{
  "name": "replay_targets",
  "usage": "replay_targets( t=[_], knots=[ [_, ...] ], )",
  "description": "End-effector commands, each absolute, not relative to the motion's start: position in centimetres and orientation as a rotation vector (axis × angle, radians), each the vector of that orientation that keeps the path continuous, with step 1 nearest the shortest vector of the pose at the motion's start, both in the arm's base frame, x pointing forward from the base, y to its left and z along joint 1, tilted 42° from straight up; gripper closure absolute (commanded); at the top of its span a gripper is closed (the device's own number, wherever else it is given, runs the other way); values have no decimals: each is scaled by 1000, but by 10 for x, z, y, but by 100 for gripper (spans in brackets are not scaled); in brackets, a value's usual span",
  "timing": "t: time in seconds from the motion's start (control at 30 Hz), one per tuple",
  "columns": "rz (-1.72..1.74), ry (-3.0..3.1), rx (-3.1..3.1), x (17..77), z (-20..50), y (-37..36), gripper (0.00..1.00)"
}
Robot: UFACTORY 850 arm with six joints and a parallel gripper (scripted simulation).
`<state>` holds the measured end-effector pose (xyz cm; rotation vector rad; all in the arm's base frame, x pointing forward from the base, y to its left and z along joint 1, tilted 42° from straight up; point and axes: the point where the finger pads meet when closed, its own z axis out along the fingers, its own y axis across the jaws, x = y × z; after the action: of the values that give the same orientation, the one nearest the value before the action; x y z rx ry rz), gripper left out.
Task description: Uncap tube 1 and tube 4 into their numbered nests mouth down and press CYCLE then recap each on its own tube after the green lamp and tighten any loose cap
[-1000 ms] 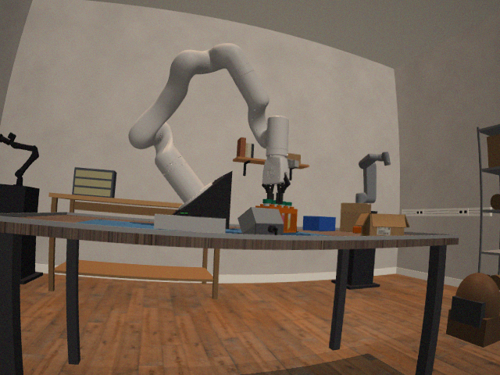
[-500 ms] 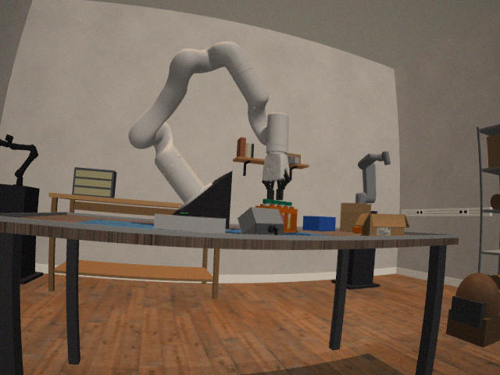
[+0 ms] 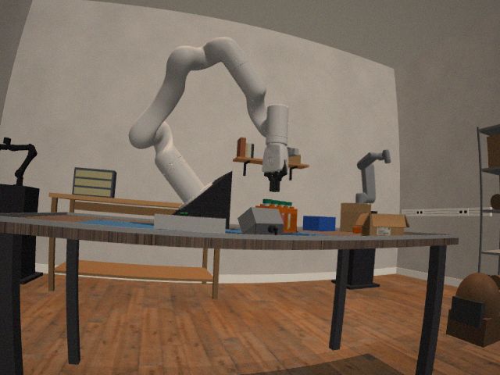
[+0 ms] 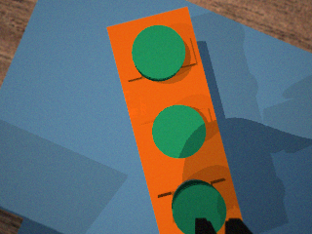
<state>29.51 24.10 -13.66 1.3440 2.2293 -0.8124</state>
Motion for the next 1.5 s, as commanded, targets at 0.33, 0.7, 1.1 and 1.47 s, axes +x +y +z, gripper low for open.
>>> replay_targets(
  t=[0.33,0.7,1.1,1.47],
  knots=[
    [-809,2228,1346,377,-92,198,100],
    [-809,2228,1345,420,-88,158,100],
    [-809,2228,1345,468,-84,114,100],
    [-810,2228,1345,469,-97,102,100]
  ],
)
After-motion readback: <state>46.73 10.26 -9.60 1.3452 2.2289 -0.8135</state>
